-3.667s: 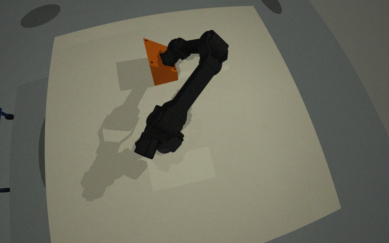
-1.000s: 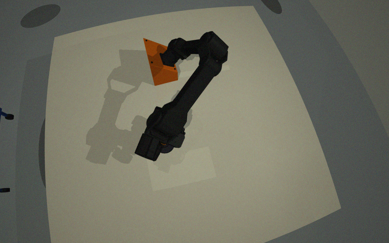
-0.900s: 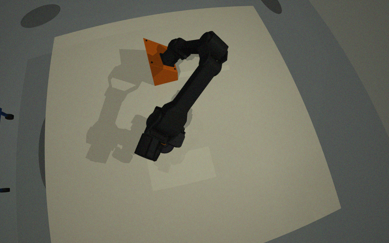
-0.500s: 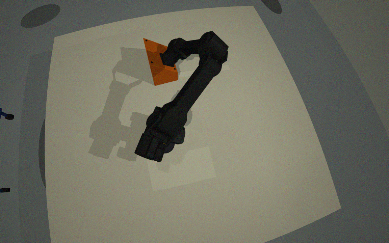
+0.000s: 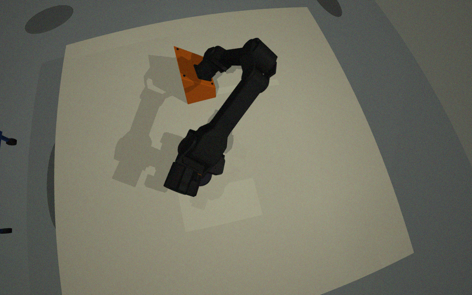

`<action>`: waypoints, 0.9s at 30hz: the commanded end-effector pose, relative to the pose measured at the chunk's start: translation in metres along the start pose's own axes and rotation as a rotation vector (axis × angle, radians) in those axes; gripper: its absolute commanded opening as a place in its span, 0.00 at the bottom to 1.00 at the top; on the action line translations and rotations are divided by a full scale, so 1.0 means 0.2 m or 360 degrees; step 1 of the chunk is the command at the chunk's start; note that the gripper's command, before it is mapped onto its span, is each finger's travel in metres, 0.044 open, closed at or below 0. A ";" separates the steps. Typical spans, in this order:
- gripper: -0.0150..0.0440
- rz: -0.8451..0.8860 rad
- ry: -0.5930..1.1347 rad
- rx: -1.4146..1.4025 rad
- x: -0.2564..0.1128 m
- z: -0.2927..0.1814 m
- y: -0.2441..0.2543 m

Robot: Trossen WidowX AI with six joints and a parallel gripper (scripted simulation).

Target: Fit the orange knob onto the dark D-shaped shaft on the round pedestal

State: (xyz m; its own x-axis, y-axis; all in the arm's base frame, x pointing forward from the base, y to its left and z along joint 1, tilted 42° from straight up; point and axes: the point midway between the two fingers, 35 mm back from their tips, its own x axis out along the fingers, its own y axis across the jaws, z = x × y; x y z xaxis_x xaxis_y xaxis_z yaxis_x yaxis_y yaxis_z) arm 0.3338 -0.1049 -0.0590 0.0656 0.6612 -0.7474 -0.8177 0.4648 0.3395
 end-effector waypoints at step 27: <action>0.25 -0.0002 0.0000 -0.0342 0.00 0.00 0.00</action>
State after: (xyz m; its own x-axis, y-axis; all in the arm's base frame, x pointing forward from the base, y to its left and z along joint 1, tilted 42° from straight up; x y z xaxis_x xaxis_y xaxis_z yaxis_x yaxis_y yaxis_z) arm 0.3336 -0.1050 -0.0588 0.0656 0.6613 -0.7472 -0.9186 0.3325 0.2136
